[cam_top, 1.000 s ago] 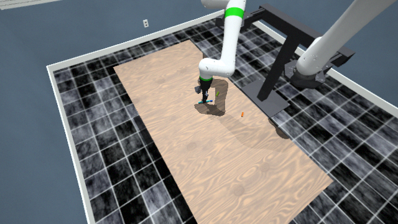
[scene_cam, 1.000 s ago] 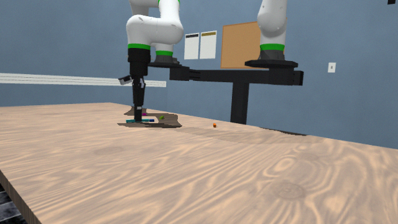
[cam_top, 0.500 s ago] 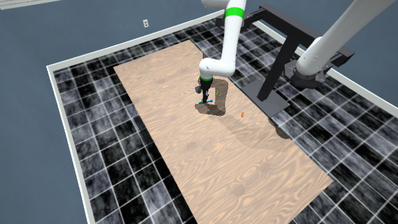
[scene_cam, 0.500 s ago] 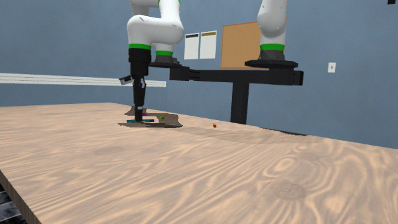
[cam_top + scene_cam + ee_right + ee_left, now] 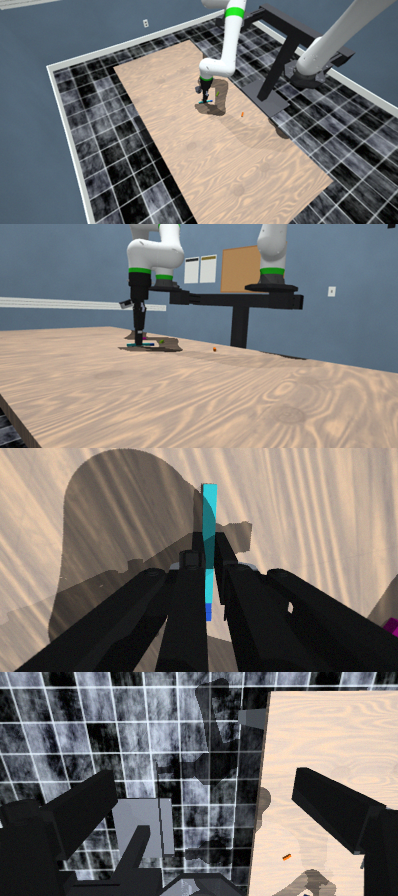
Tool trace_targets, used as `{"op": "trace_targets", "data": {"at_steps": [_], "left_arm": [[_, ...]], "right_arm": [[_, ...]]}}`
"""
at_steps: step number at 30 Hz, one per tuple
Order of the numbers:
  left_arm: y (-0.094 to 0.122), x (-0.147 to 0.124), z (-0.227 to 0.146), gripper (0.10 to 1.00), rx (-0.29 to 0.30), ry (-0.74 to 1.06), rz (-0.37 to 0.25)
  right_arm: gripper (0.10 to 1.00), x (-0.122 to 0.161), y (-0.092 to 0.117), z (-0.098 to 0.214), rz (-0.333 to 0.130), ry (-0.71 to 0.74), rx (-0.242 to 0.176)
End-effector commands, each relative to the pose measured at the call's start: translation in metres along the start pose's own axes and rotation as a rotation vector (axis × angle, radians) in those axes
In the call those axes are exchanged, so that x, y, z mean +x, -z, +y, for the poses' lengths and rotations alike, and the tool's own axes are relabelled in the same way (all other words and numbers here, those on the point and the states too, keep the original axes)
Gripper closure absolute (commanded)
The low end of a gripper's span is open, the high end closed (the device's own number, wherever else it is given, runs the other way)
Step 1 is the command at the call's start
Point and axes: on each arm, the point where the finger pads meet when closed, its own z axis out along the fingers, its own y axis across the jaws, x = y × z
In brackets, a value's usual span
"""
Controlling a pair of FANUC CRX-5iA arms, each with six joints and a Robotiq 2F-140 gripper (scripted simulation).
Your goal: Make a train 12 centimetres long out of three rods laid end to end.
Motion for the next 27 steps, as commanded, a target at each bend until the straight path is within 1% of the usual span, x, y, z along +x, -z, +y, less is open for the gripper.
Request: {"op": "trace_targets", "data": {"at_steps": [1, 3, 4, 8, 9, 11, 12, 14, 15, 17, 18, 27], "left_arm": [[0.0009, 0.0003, 0.0001, 0.098, 0.000, 0.000, 0.002], [0.0009, 0.0003, 0.0001, 0.098, 0.000, 0.000, 0.002], [0.0009, 0.0003, 0.0001, 0.098, 0.000, 0.000, 0.002], [0.0009, 0.0003, 0.0001, 0.098, 0.000, 0.000, 0.002], [0.0009, 0.0003, 0.0001, 0.098, 0.000, 0.000, 0.002], [0.0009, 0.0003, 0.0001, 0.098, 0.000, 0.000, 0.002], [0.0009, 0.0003, 0.0001, 0.098, 0.000, 0.000, 0.002], [0.0009, 0.0003, 0.0001, 0.098, 0.000, 0.000, 0.002], [0.0009, 0.0003, 0.0001, 0.098, 0.000, 0.000, 0.002], [0.0009, 0.0003, 0.0001, 0.098, 0.000, 0.000, 0.002], [0.0009, 0.0003, 0.0001, 0.098, 0.000, 0.000, 0.002], [0.0009, 0.0003, 0.0001, 0.098, 0.000, 0.000, 0.002]], "right_arm": [[0.974, 0.0007, 0.0016, -0.0012, 0.001, 0.000, 0.002], [0.974, 0.0007, 0.0016, -0.0012, 0.001, 0.000, 0.002], [0.952, 0.0007, 0.0016, -0.0012, 0.001, 0.000, 0.002], [0.952, 0.0007, 0.0016, -0.0012, 0.001, 0.000, 0.002], [0.931, 0.0007, 0.0016, -0.0012, 0.001, 0.000, 0.002], [0.931, 0.0007, 0.0016, -0.0012, 0.001, 0.000, 0.002], [0.910, 0.0007, 0.0016, -0.0012, 0.001, 0.000, 0.002], [0.910, 0.0007, 0.0016, -0.0012, 0.001, 0.000, 0.002], [0.888, 0.0007, 0.0016, -0.0012, 0.001, 0.000, 0.002], [0.888, 0.0007, 0.0016, -0.0012, 0.001, 0.000, 0.002], [0.867, 0.0007, 0.0016, -0.0012, 0.001, 0.000, 0.002], [0.867, 0.0007, 0.0016, -0.0012, 0.001, 0.000, 0.002]]}}
